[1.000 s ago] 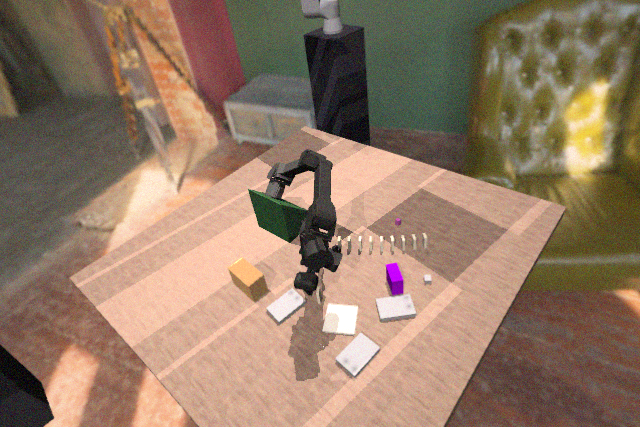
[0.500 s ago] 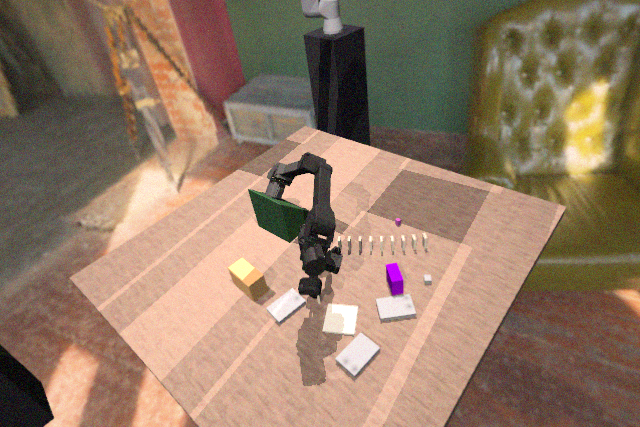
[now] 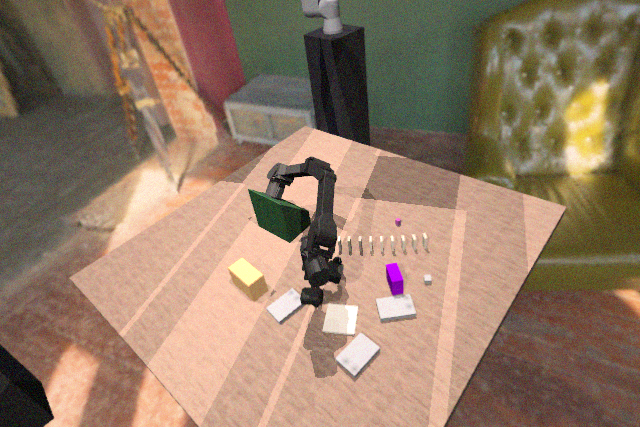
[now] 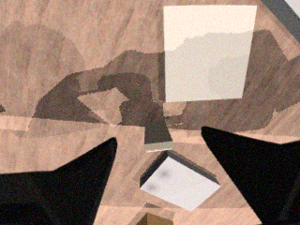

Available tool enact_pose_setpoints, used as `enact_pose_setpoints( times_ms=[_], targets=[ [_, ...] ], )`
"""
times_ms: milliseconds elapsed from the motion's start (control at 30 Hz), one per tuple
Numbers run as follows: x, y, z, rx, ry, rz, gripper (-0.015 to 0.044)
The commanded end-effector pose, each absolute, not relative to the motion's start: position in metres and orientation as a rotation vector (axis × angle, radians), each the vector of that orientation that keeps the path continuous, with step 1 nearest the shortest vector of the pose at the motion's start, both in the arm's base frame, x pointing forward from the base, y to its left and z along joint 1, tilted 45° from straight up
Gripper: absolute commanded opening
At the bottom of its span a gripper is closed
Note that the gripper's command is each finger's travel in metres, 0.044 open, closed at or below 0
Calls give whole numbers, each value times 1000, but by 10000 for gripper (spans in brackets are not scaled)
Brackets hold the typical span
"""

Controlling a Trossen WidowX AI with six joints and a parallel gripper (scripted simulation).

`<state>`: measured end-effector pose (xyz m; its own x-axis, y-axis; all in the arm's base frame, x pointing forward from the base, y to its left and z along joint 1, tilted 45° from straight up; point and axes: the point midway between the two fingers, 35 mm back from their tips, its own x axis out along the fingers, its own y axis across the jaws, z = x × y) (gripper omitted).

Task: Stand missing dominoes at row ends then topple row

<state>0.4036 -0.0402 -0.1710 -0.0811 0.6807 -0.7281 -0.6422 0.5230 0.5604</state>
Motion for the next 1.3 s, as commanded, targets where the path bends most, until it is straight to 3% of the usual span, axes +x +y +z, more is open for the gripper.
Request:
enact_pose_setpoints(
  times_ms=[0, 433, 767, 1067, 1267],
  targets=[
    [402, -34, -176, 50, 1238, 1099, 440],
    [402, -34, -176, 50, 1238, 1099, 107],
    [402, -36, -174, 49, 1238, 1099, 107],
    [414, -122, -86, 39, 1245, 1097, 107],
    [412, -129, -78, 39, 1245, 1097, 107]
  ],
)
